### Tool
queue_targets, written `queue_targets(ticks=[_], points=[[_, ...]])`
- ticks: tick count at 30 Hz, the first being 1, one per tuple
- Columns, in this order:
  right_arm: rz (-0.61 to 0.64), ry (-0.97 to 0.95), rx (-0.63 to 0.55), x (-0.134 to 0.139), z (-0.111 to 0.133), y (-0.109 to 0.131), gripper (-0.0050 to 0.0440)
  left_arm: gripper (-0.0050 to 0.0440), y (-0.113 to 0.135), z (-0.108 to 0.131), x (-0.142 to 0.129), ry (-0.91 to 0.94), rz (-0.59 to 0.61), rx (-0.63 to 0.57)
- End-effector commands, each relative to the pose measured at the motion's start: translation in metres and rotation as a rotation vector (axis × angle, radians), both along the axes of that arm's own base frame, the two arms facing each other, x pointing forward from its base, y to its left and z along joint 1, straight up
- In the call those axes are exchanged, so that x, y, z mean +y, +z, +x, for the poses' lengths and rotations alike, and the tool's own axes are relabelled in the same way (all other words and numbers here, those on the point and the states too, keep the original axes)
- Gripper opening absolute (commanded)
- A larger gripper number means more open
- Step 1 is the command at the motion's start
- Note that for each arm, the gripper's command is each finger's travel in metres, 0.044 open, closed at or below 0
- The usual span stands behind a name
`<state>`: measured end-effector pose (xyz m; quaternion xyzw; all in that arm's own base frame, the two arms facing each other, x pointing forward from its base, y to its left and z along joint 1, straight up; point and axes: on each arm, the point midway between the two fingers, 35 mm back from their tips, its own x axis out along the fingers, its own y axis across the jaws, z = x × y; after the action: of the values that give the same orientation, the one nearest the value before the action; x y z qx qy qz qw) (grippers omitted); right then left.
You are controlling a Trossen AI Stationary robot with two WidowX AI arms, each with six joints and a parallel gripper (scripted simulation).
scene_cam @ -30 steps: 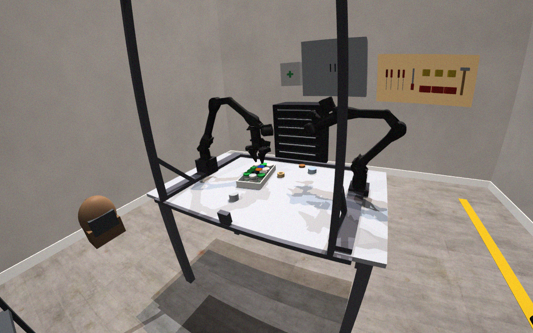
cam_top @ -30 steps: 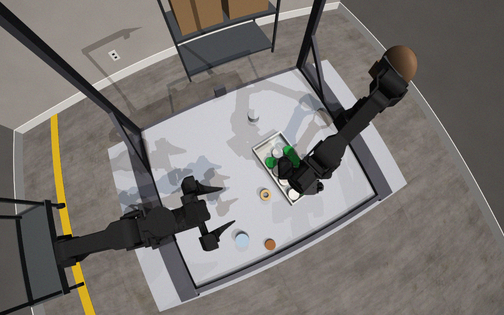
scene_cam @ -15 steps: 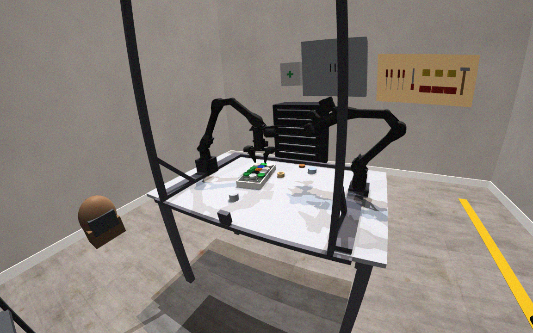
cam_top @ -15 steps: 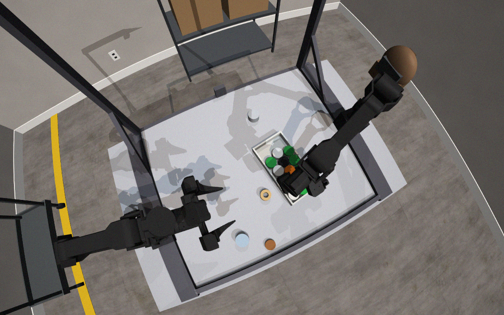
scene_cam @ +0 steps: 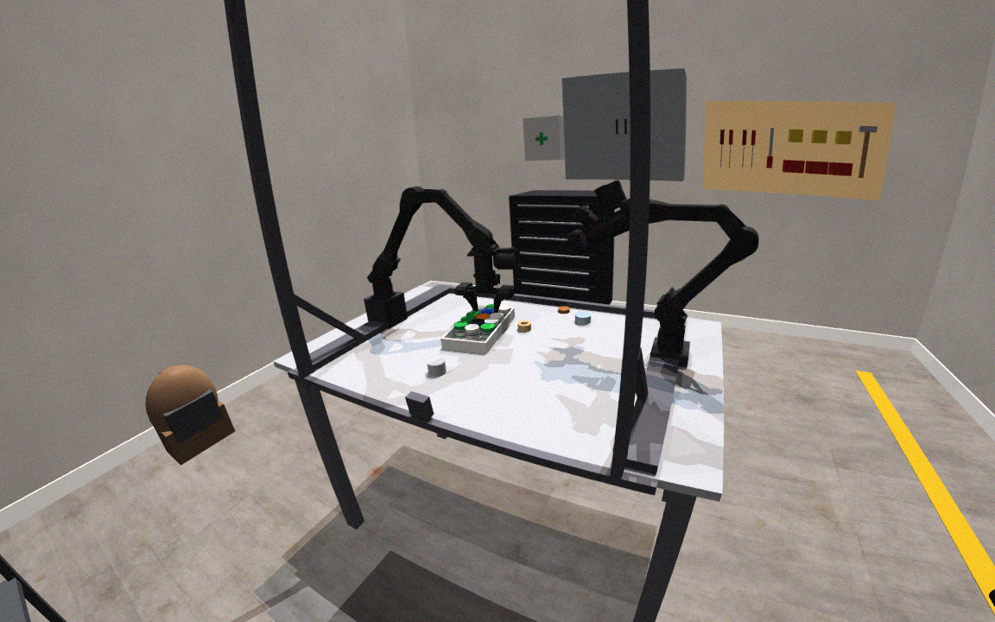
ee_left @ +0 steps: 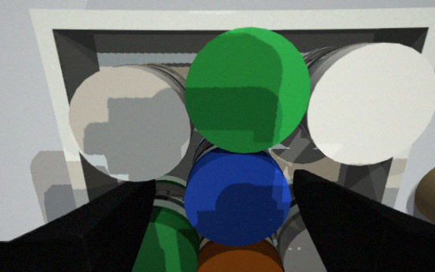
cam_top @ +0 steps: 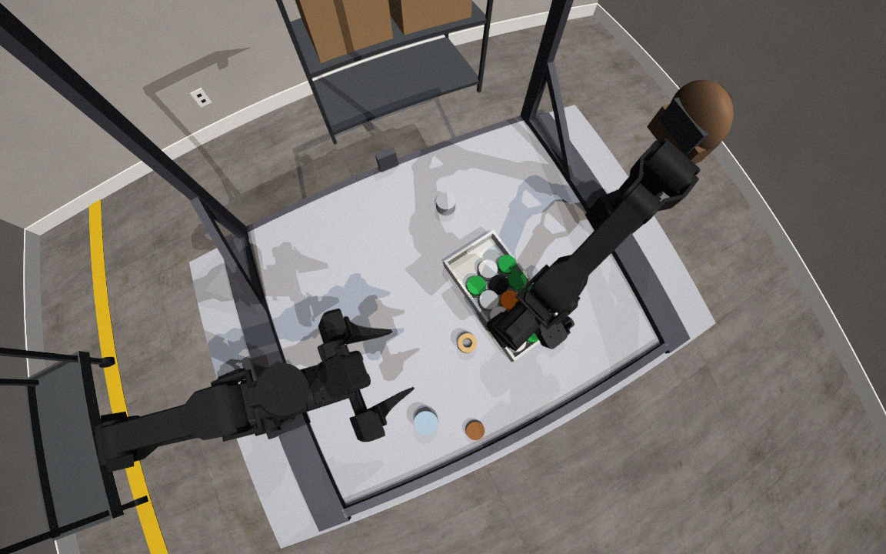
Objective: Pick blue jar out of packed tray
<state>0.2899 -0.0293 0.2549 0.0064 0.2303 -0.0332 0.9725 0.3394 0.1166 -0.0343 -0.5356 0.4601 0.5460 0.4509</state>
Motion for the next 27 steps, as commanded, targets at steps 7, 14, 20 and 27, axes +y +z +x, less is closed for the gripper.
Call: queue_targets(ticks=[7,14,20,27], points=[[0.000,-0.001,-0.029,0.0001,-0.0001,0.0104,0.0440,0.0313,-0.0038,0.0081,-0.0026,-0.002,0.003,-0.028],[0.000,-0.001,-0.029,0.0001,-0.0001,0.0104,0.0440,0.0289,-0.0020,0.0093,-0.0022,-0.002,0.005,-0.034],[0.000,-0.001,-0.029,0.0001,-0.0001,0.0104,0.0440,0.0223,0.0015,0.0105,0.0000,-0.001,0.008,-0.043],[0.000,-0.001,-0.029,0.0001,-0.0001,0.0104,0.0440,0.0176,0.0019,0.0121,0.0013,-0.003,0.009,-0.046]])
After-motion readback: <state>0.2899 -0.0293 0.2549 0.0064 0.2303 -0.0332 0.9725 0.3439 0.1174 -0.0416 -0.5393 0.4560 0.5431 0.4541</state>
